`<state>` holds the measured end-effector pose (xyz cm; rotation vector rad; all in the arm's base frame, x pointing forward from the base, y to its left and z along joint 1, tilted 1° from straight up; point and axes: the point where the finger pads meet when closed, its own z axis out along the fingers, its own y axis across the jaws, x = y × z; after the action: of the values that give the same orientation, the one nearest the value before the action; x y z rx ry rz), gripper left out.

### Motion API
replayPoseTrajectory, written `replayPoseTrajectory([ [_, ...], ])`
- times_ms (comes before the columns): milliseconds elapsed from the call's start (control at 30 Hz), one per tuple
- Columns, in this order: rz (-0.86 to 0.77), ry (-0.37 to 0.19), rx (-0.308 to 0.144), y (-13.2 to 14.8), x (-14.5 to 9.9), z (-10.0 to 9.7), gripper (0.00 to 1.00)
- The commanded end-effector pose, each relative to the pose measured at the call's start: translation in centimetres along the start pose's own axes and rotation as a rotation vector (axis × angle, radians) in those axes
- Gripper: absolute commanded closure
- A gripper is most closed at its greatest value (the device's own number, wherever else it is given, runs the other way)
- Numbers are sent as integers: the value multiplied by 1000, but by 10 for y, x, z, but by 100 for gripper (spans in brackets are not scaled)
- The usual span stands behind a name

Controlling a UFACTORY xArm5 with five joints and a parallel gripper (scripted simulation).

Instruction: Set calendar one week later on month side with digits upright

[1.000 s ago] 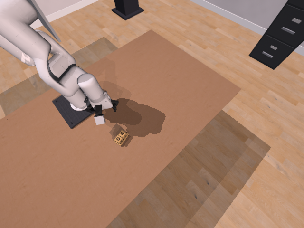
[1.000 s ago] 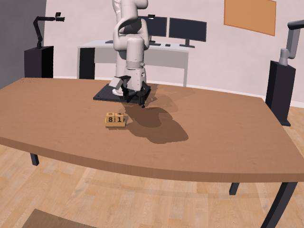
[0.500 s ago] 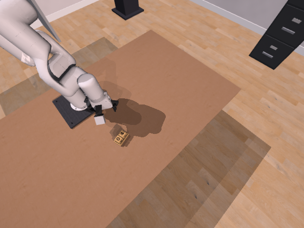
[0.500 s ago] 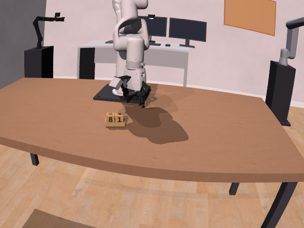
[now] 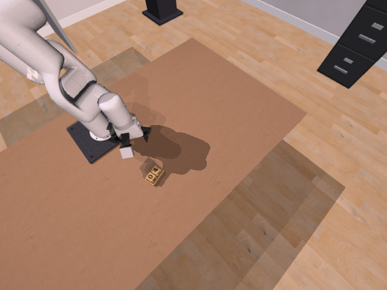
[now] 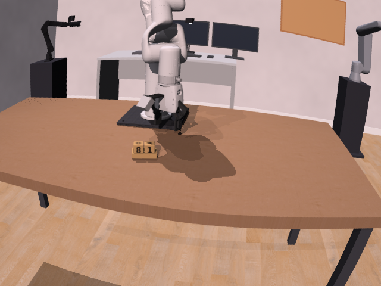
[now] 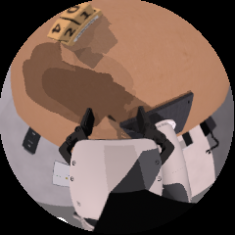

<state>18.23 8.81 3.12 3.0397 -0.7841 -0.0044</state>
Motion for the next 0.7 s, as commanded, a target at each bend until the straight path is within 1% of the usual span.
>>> replayPoseTrajectory([
  [0, 0, 1, 2, -1, 1, -10, 0],
  [167, 0, 1, 2, -1, 0, -21, 0],
  [300, 0, 1, 2, -1, 1, -22, 0],
  [667, 0, 2, 3, 10, 12, -23, 0],
])
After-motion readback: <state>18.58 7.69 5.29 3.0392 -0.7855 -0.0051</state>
